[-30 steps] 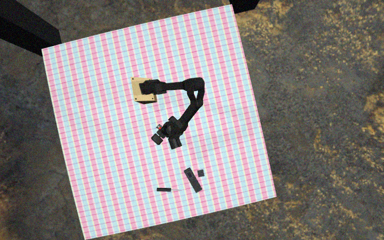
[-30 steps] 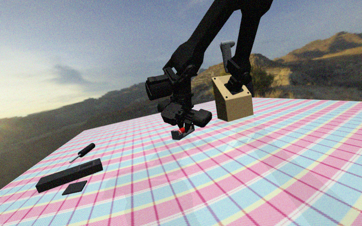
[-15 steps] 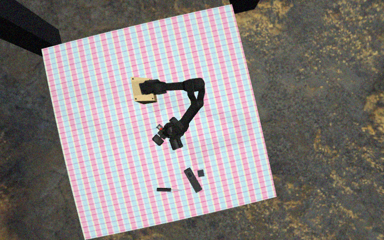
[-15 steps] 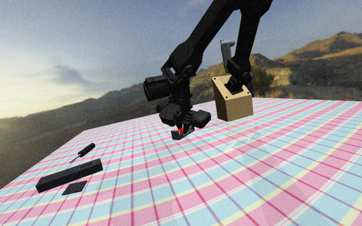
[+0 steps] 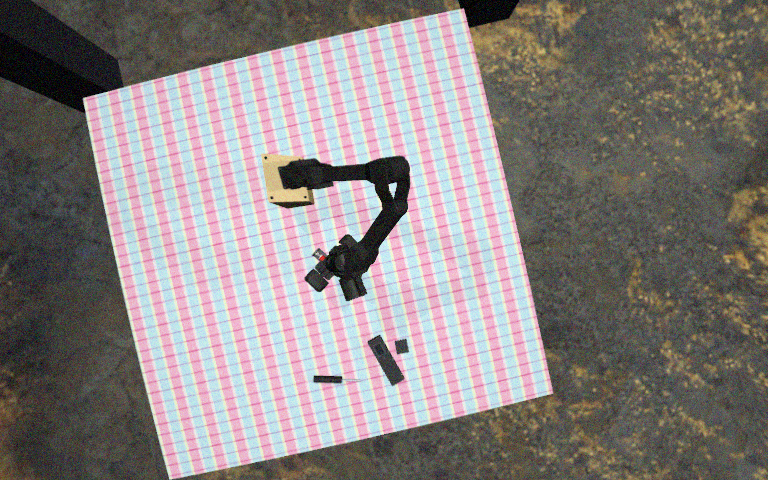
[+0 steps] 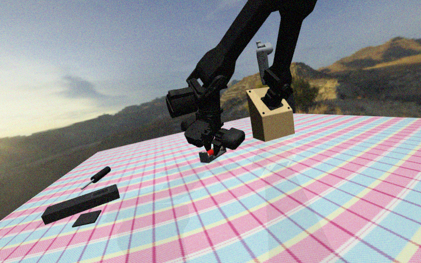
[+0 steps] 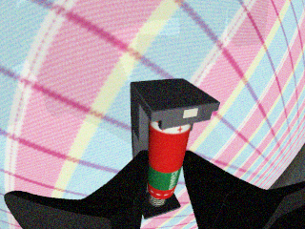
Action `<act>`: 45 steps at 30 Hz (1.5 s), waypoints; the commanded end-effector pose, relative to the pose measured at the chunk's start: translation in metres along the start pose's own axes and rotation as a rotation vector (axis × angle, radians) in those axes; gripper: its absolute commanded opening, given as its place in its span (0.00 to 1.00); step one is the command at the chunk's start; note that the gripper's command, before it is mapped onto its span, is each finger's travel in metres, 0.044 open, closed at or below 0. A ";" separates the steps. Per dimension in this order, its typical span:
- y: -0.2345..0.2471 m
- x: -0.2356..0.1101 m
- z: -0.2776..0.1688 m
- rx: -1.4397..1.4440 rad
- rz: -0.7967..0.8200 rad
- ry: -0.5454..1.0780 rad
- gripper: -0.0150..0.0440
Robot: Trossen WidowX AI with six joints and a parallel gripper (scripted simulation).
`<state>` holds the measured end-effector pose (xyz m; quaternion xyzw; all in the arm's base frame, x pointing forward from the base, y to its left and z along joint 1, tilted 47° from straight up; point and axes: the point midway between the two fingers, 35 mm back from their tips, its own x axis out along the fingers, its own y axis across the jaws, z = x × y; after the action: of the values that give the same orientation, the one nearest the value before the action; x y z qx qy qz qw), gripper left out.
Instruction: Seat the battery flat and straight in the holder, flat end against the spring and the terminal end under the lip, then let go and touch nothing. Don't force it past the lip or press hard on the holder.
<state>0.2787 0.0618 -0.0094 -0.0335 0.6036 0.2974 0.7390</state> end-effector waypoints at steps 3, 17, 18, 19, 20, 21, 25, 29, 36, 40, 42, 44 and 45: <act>0.000 -0.001 0.000 0.004 0.004 -0.001 0.53; -0.010 -0.022 -0.005 0.005 -0.004 0.002 0.66; -0.013 -0.029 -0.006 0.005 -0.005 0.002 0.71; -0.016 -0.036 -0.008 0.004 -0.006 0.003 0.75; -0.019 -0.044 -0.009 0.003 -0.006 0.003 0.80; -0.021 -0.052 -0.011 0.002 -0.007 0.003 0.84; -0.029 -0.075 -0.019 0.000 -0.007 0.003 1.00; -0.031 -0.077 -0.020 0.000 -0.007 0.003 1.00; -0.031 -0.077 -0.020 0.000 -0.007 0.003 1.00; -0.031 -0.077 -0.020 0.000 -0.007 0.003 1.00; -0.031 -0.077 -0.020 0.000 -0.007 0.003 1.00; -0.031 -0.077 -0.020 0.000 -0.007 0.003 1.00; -0.031 -0.077 -0.020 0.000 -0.007 0.003 1.00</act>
<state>0.2692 -0.0025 0.0453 -0.0353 0.6061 0.2921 0.7390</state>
